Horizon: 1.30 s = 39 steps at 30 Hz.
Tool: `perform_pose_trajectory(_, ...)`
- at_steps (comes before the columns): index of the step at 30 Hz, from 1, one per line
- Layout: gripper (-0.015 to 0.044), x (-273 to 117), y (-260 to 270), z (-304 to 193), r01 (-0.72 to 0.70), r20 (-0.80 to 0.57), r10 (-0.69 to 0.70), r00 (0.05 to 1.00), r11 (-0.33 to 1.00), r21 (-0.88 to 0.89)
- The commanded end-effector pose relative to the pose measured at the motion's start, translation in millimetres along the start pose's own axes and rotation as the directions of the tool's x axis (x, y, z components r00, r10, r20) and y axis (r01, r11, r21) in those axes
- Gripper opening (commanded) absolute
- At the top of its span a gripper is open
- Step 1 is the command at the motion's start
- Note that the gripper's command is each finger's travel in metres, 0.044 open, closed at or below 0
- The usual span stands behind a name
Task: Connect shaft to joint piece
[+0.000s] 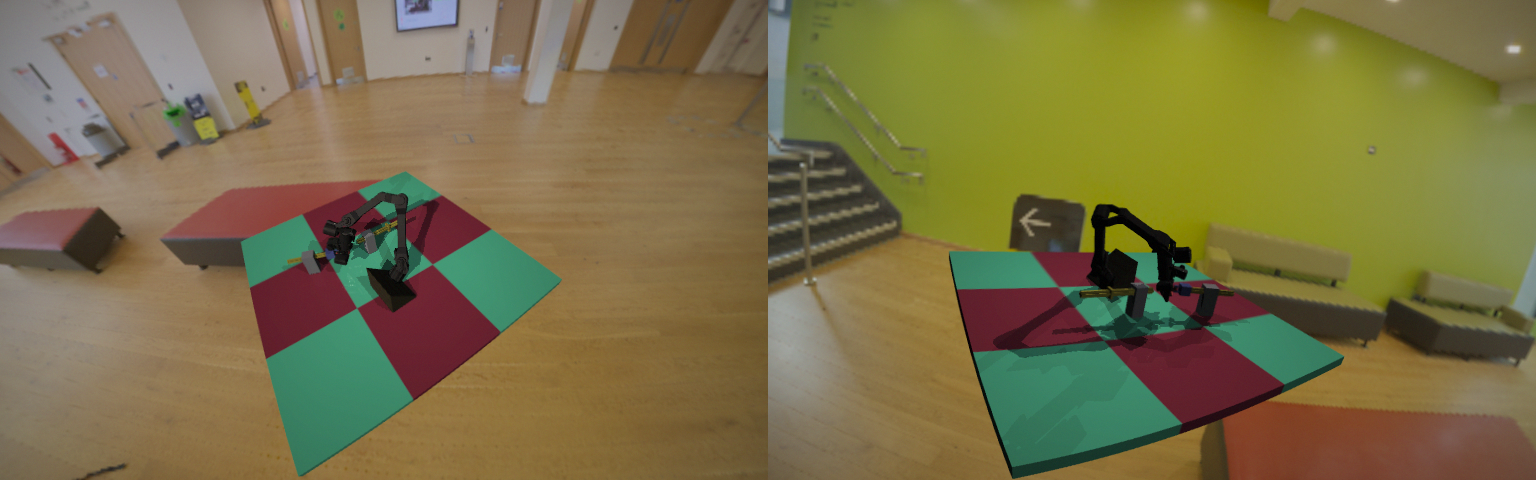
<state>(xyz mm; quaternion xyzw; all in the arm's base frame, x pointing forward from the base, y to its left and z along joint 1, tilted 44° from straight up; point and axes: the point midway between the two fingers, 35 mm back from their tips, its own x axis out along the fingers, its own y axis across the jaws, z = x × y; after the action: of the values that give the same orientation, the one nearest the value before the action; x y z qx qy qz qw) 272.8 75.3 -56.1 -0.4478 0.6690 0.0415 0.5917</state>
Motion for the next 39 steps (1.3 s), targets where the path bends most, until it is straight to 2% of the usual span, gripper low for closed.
perform_pose_trajectory(1, 0.0147, 0.0, 0.0, 0.0, 0.000, 0.000, 0.000, 1.000, 1.000, 0.000)
perform_pose_trajectory(3, 0.0147, 0.0, 0.0, 0.0, 0.000, 0.000, 0.000, 1.000, 1.000, 0.000)
perform_pose_trajectory(9, 0.0000, 0.0, 0.0, 0.0, 0.000, 0.000, 0.000, 1.000, 1.000, 0.000)
perform_pose_trajectory(15, 0.0000, -0.2, -0.3, 0.0, -0.002, -0.007, 0.002, 1.000, 1.000, -0.011)
perform_pose_trajectory(39, 0.0000, -8.6, -12.3, 0.4, -0.086, -0.238, 0.007, 0.971, 0.942, -0.324)
